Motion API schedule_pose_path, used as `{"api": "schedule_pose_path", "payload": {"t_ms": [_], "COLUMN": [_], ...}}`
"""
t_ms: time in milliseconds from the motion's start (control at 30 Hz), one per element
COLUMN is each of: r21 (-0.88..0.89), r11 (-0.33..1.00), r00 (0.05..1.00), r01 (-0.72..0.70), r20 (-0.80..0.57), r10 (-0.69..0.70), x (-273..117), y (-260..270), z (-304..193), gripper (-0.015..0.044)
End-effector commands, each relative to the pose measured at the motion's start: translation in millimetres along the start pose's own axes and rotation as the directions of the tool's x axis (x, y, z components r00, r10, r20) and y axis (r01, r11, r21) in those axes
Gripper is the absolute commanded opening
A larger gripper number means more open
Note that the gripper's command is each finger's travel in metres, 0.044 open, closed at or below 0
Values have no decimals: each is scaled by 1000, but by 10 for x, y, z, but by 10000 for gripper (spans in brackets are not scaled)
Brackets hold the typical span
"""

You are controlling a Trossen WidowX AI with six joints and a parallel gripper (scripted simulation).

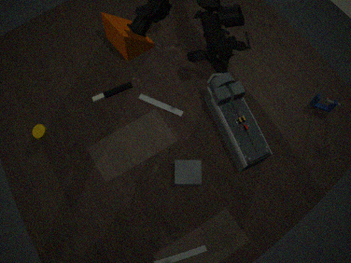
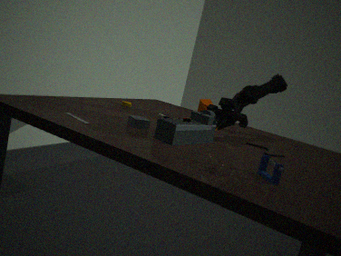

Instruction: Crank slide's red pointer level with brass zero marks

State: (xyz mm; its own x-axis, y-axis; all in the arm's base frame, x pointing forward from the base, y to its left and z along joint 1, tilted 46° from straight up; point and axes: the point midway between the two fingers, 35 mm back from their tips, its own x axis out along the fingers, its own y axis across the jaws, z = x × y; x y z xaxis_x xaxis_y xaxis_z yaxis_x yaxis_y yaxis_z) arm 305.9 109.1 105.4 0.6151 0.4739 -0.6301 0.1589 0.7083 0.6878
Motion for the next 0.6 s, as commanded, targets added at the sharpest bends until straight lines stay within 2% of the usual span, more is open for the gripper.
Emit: {"api": "schedule_pose_path", "payload": {"t_ms": [0,433,467,567], "r21": [0,0,0,-1], "r11": [1000,1000,1000,1000], "r00": [1000,1000,1000,1000], "r01": [0,0,0,1], "r20": [0,0,0,-1], "r10": [0,0,0,-1], "x": [0,0,0,-41], "y": [0,0,0,0], "z": [0,0,0,52], "gripper": [79,420,440,440]}}
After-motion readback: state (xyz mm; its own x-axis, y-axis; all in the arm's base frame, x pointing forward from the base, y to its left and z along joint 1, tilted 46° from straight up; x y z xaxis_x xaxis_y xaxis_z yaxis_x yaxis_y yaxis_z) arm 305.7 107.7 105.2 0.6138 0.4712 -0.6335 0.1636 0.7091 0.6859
